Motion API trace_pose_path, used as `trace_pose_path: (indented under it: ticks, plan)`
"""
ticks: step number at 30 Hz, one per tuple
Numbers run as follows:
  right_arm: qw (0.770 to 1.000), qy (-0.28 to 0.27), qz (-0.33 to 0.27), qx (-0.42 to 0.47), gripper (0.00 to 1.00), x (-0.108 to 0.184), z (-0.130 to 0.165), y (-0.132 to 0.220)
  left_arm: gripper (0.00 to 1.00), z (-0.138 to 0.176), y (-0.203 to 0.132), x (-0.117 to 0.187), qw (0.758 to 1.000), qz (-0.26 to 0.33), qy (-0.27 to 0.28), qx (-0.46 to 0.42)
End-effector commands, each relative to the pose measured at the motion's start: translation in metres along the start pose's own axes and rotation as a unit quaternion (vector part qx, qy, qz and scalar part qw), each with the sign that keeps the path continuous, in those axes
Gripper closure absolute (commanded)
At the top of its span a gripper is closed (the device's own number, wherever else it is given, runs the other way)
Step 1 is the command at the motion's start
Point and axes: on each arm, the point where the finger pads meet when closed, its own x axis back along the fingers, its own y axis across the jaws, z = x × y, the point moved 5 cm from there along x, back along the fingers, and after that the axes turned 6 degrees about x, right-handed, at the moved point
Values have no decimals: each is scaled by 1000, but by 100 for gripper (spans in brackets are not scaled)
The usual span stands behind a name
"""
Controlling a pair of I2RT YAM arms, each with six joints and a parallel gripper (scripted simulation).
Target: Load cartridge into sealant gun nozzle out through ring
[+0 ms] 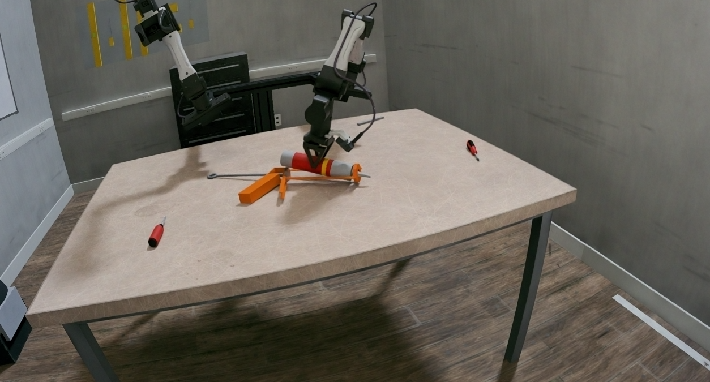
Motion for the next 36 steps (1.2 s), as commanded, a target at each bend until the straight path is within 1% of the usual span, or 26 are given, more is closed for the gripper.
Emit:
trace_pose_path:
  ticks: [1, 5, 9, 13, 17, 21, 30, 32, 36]
  plan:
    - [1000, -29, -8, -2, 49, 2, -20, 4, 100, 11, -17, 26, 999, 30, 14, -5]
    - [1000, -29, -8, -2, 49, 2, -20, 4, 100, 12, -17, 26, 999, 30, 15, -5]
    - [1000, -29, -8, -2, 49, 2, -20, 4, 100, -7, -17, 24, 1000, 27, 15, 4]
    - [1000, -29, -8, -2, 49, 2, -20, 4, 100, -8, -17, 24, 1000, 27, 15, 4]
    - [1000, -29, -8, -2, 49, 2, -20, 4, 100, 6, -18, 28, 999, 29, 17, -15]
    - [1000, -29, -8, -2, 49, 2, -20, 4, 100, -12, -17, 26, 999, 27, 17, 3]
    - [1000, -29, -8, -2, 49, 2, -20, 4, 100, -10, -19, 29, 999, 29, 20, -4]
    - [1000, -29, -8, -2, 49, 2, -20, 4, 100, -18, -19, 29, 999, 29, 21, 4]
    - [1000, -29, -8, -2, 49, 2, -20, 4, 100, -6, -19, 31, 999, 29, 20, -6]
